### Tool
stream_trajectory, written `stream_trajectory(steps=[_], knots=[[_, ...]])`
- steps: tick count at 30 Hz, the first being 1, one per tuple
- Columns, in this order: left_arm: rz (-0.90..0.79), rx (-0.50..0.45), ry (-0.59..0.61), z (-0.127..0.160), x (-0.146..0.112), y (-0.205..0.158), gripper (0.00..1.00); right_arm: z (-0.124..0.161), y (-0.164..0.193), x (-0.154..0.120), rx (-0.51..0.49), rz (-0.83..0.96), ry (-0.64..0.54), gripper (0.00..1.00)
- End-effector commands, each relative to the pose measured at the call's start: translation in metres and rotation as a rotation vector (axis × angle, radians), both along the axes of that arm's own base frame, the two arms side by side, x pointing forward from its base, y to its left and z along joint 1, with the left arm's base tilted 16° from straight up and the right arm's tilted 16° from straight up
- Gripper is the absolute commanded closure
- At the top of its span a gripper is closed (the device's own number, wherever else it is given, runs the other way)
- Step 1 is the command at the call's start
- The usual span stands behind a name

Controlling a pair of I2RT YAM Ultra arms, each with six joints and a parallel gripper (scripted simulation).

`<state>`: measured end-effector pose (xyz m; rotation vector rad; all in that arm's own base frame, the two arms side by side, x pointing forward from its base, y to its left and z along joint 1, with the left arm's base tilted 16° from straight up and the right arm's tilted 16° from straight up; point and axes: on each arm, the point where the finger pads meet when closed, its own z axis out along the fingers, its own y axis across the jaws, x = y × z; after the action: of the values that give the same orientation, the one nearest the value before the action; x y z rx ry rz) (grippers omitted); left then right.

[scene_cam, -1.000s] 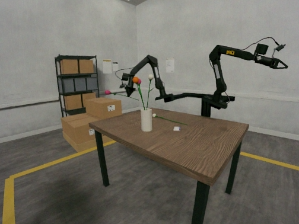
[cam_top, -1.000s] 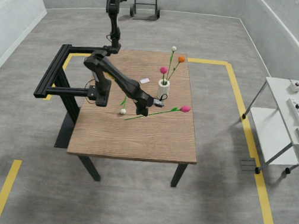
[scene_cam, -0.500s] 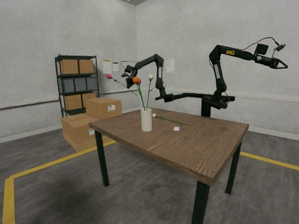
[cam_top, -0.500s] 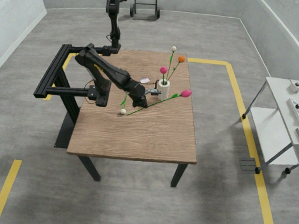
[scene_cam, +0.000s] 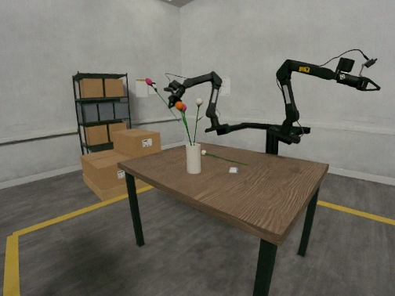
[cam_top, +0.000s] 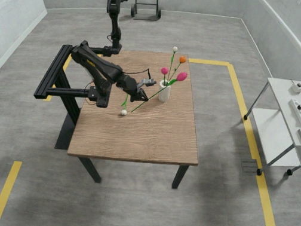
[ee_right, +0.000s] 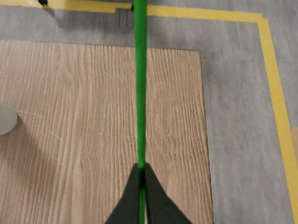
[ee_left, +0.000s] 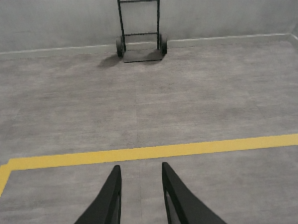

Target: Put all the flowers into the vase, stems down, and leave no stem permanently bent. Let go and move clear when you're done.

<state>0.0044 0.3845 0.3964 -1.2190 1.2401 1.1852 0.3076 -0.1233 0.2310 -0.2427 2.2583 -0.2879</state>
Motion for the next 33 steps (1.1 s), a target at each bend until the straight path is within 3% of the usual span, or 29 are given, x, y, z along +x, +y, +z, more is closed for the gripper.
stream_trajectory(steps=[1, 17, 33], knots=[[0.007, 0.032, -0.005, 0.009, -0.001, -0.002, 0.70, 0.021, 0.010, 0.002, 0.023, 0.043, -0.100, 1.00], [0.007, 0.032, -0.005, 0.009, -0.001, -0.002, 0.70, 0.067, 0.024, 0.000, 0.048, 0.124, -0.367, 1.00], [0.007, 0.032, -0.005, 0.009, -0.001, -0.002, 0.70, 0.086, 0.028, -0.003, 0.065, 0.183, -0.559, 1.00]])
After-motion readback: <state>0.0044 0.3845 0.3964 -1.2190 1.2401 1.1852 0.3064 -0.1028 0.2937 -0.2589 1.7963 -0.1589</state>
